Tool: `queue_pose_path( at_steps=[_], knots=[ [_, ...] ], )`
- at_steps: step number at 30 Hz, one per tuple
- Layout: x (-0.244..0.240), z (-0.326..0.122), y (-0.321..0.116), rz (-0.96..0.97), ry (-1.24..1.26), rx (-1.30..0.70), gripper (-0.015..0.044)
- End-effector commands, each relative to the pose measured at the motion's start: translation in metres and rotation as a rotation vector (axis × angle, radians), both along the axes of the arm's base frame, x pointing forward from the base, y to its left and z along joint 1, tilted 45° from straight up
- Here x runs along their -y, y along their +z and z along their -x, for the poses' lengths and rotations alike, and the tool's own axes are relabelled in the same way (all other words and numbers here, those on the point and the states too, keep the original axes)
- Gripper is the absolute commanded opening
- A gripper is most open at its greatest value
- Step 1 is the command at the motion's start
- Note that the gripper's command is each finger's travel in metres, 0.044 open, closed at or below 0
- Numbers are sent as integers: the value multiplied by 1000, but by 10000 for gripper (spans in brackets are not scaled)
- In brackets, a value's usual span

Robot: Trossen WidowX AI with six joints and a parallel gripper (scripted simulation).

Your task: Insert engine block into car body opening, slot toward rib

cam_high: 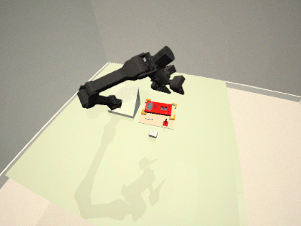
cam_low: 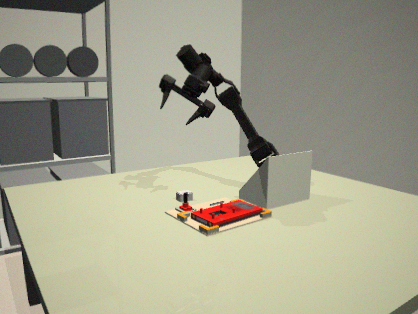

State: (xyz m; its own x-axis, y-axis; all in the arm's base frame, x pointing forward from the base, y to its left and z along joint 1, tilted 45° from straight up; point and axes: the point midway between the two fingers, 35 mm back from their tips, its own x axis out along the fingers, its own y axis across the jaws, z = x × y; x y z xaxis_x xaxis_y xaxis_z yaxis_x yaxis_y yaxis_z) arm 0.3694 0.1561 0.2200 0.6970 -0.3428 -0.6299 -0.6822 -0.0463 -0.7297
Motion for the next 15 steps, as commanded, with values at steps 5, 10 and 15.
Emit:
queue_pose_path(
  at_steps=[5,10,15],
  knots=[
    [65,2,-32,163,-75,-198,440],
    [107,10,-48,248,-120,-336,440],
    [147,23,-61,316,-161,-485,440]
  ],
)
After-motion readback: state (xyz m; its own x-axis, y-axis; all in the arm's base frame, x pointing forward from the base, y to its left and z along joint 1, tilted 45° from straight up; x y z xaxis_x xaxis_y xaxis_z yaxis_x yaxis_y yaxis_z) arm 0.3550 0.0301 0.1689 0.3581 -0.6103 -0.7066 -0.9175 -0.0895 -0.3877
